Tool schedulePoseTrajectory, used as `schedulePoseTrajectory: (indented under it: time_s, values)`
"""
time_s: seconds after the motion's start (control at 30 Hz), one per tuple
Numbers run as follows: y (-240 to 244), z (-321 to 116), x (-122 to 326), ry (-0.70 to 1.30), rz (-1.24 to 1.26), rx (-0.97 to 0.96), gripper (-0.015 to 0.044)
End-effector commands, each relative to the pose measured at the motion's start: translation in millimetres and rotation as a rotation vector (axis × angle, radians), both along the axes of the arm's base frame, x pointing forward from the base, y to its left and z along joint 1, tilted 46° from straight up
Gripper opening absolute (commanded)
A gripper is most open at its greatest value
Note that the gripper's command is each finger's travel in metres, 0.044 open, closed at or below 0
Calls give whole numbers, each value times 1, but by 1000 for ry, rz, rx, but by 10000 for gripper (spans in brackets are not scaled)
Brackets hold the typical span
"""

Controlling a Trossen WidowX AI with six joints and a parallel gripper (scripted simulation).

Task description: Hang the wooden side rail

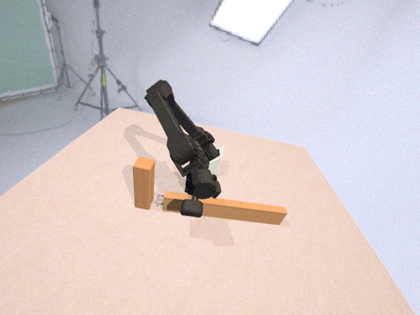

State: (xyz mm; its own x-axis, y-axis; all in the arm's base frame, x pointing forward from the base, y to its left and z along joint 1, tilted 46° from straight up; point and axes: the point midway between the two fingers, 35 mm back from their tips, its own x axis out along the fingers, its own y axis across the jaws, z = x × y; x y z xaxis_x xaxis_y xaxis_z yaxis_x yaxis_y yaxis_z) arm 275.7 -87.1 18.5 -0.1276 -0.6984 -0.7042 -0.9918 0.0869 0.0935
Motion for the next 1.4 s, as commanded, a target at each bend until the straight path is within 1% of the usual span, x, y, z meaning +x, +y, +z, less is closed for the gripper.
schedulePoseTrajectory:
  time_s: [0.0, 0.13, 0.37, 0.47, 0.73, 1.03, 1.37]
  values:
    - [-1, -1, -2, 8, 3, -3, 230]
    - [-1, -1, -2, 8, 3, -3, 125]
    - [-1, -1, -2, 8, 3, -3, 78]
    - [-1, -1, -2, 8, 3, -3, 0]
    - [0, -1, -2, 3, -3, -4, 0]
    - [0, 0, -2, -46, -52, -13, 0]
    - [0, 0, -2, -24, -31, -9, 0]
